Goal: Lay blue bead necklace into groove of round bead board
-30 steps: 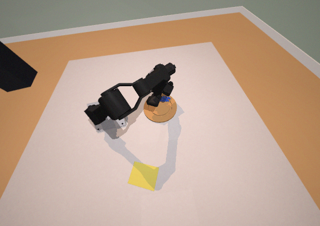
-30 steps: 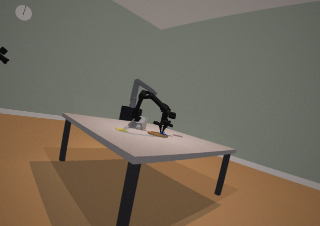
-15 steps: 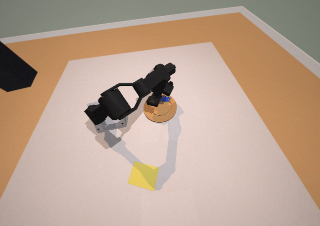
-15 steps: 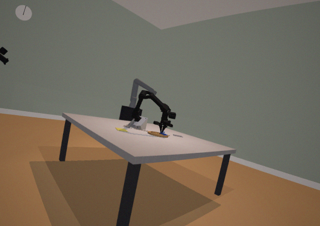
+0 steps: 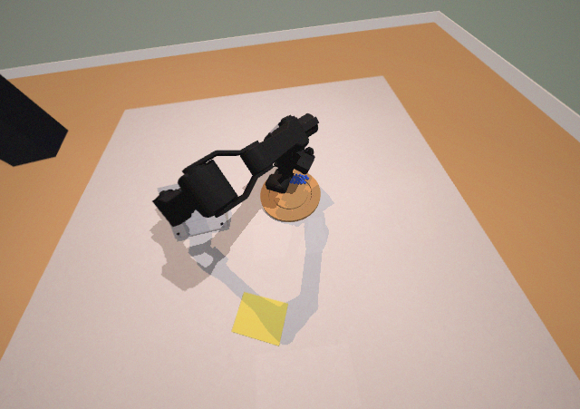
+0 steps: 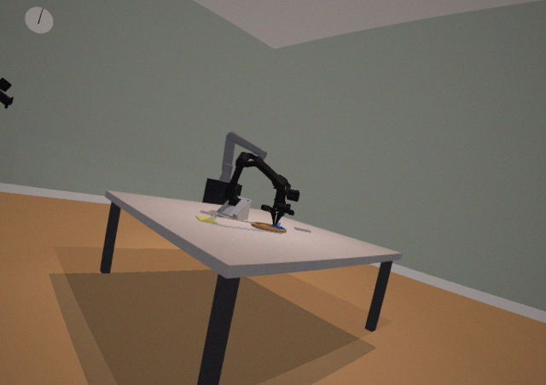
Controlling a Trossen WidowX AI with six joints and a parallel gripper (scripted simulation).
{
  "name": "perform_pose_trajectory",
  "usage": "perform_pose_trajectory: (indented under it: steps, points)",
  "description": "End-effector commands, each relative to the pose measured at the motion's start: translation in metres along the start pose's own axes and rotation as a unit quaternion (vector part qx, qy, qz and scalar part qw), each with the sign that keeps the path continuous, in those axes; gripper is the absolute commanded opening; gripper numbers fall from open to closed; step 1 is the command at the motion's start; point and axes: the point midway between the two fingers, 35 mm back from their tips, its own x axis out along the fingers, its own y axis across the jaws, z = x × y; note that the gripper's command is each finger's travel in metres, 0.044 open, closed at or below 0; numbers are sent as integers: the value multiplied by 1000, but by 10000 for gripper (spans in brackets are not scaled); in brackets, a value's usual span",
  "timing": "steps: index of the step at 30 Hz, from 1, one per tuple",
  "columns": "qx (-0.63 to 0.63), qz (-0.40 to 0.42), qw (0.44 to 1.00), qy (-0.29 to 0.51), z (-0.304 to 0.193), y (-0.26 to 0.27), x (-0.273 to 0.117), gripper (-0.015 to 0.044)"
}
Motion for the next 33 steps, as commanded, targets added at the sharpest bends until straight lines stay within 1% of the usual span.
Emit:
perform_pose_trajectory:
  steps: [1, 17, 23, 33]
  points:
    - [1, 0, 1000, 0, 0, 0, 0, 0]
    - [-2, -2, 1000, -1, 0, -1, -6, 0]
    - [-2, -3, 1000, -1, 4, -14, -6, 0]
    - [-2, -3, 1000, -1, 4, -15, -5, 0]
